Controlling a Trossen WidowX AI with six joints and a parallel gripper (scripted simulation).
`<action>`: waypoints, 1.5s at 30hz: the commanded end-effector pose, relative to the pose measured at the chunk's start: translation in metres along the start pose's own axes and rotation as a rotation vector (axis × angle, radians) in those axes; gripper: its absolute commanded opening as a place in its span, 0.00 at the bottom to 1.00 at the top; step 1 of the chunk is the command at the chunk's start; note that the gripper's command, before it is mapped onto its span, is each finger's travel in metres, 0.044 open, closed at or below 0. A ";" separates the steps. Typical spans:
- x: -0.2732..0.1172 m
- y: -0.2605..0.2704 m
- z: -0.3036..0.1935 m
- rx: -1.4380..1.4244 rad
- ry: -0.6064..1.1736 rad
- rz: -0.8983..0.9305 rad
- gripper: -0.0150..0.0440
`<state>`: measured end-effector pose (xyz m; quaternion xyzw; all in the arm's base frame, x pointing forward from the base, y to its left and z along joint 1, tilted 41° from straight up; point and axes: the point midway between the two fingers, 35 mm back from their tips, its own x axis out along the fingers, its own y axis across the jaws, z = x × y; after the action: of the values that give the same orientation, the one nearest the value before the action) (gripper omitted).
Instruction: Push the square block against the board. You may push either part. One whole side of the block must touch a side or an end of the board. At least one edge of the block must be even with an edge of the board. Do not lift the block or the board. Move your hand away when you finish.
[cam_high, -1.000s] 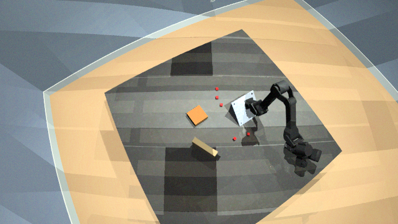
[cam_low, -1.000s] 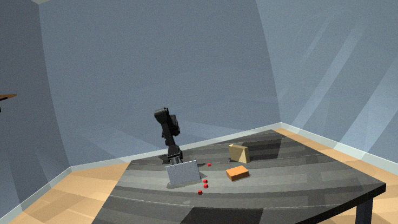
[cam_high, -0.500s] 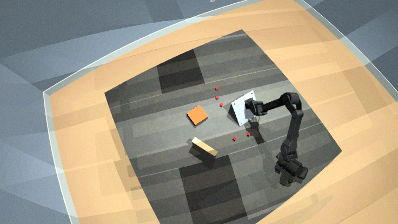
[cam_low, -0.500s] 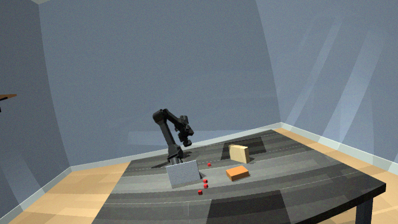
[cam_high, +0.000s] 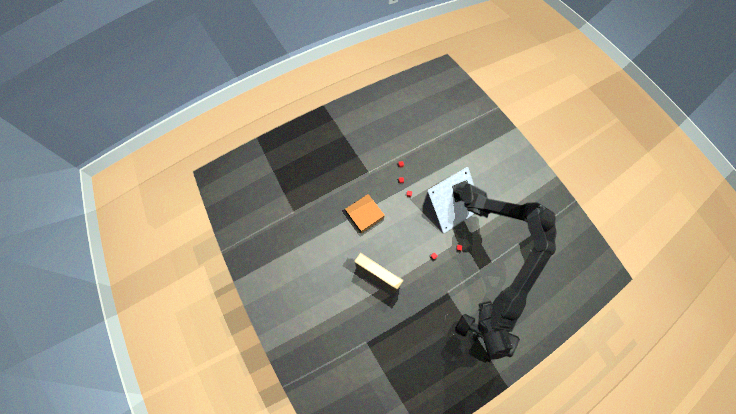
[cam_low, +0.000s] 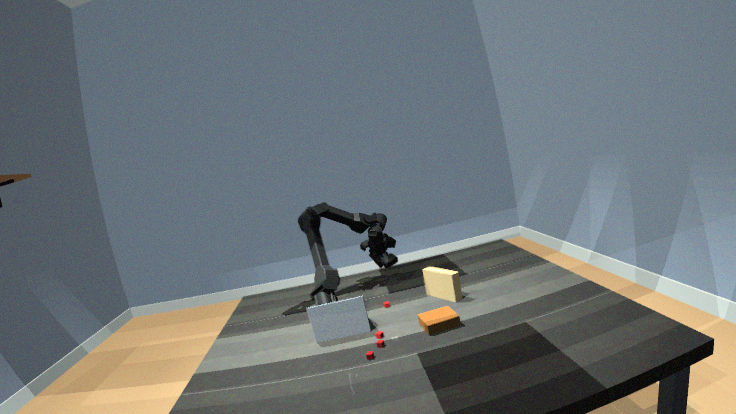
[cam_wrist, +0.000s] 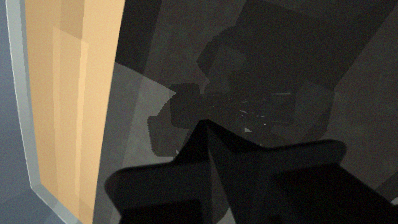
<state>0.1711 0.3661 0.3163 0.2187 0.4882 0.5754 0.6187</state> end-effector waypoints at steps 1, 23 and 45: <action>-0.013 -0.051 0.035 -0.029 -0.014 -0.132 0.25; -0.213 -0.326 0.070 0.004 0.205 -0.450 0.25; -0.182 -0.357 0.054 0.009 0.213 -0.440 0.25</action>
<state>0.4202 0.1269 0.1069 0.0443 0.5920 0.4461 0.6698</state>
